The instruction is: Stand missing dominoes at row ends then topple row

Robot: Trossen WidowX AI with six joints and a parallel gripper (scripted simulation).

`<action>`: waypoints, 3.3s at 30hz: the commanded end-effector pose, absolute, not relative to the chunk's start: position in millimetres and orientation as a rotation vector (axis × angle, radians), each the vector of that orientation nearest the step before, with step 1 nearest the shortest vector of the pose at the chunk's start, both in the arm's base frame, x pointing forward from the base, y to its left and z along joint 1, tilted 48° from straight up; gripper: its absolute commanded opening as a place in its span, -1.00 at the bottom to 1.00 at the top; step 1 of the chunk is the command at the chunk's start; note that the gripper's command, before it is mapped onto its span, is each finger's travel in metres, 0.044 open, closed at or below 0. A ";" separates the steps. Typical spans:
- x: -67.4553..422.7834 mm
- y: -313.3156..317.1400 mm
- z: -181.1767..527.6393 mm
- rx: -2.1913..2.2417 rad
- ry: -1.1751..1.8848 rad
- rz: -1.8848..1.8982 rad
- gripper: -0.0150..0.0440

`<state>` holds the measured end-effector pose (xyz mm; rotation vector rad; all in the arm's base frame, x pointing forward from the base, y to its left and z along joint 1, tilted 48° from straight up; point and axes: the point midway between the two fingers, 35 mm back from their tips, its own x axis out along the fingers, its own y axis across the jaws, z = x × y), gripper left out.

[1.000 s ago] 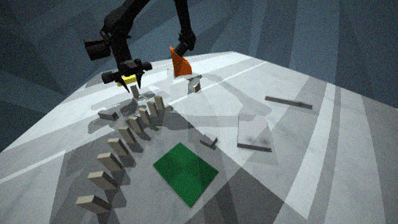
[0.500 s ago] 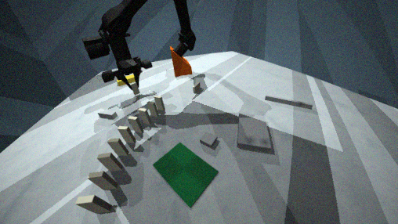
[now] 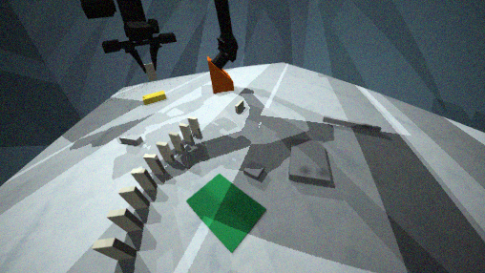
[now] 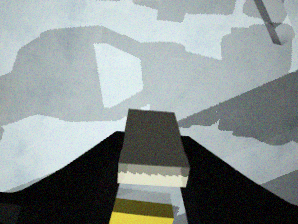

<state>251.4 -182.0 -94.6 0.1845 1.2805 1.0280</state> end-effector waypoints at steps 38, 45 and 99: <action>345.8 -26.0 -41.8 0.980 1.712 0.275 -0.13; 340.4 3.8 -67.6 0.983 1.712 0.280 -0.13; 317.3 -2.2 25.8 0.999 1.722 0.248 1.00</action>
